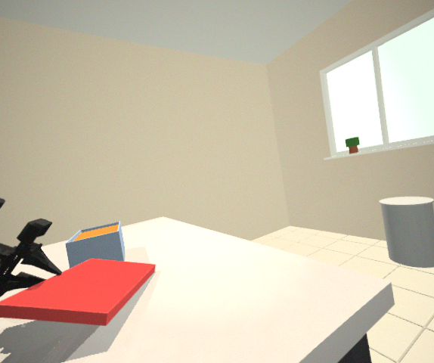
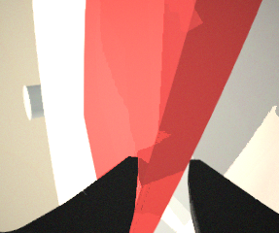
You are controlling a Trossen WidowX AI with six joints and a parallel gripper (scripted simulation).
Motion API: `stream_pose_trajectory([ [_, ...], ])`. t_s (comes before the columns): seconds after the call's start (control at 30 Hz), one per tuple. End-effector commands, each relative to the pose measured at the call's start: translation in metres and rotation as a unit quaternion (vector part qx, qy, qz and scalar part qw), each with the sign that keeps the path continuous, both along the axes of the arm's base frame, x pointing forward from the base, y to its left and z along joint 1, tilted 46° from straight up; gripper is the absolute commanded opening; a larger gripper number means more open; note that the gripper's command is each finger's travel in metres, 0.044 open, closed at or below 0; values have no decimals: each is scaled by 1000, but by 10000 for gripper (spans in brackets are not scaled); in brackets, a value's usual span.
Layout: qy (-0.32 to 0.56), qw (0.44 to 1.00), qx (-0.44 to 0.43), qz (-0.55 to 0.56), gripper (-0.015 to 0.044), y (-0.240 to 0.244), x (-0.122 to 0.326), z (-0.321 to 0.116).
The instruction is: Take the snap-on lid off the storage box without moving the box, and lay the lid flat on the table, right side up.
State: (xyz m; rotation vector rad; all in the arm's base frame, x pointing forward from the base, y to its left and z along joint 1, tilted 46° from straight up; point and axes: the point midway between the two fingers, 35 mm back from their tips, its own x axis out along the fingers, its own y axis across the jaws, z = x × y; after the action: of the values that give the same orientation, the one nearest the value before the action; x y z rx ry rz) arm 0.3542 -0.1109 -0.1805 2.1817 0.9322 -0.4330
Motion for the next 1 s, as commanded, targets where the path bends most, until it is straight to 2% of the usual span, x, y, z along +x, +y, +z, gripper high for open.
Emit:
stream_pose_trajectory([
  [0.0,5,1000,2,5,79,-1,1,1],
  [0.23,6,1000,2,6,263,-1,1,1],
  [0.3,6,1000,2,6,275,-1,1,1],
  [0.5,6,1000,2,6,432,-2,-10,2],
  [0.97,7,1000,2,6,440,-5,-38,5],
])
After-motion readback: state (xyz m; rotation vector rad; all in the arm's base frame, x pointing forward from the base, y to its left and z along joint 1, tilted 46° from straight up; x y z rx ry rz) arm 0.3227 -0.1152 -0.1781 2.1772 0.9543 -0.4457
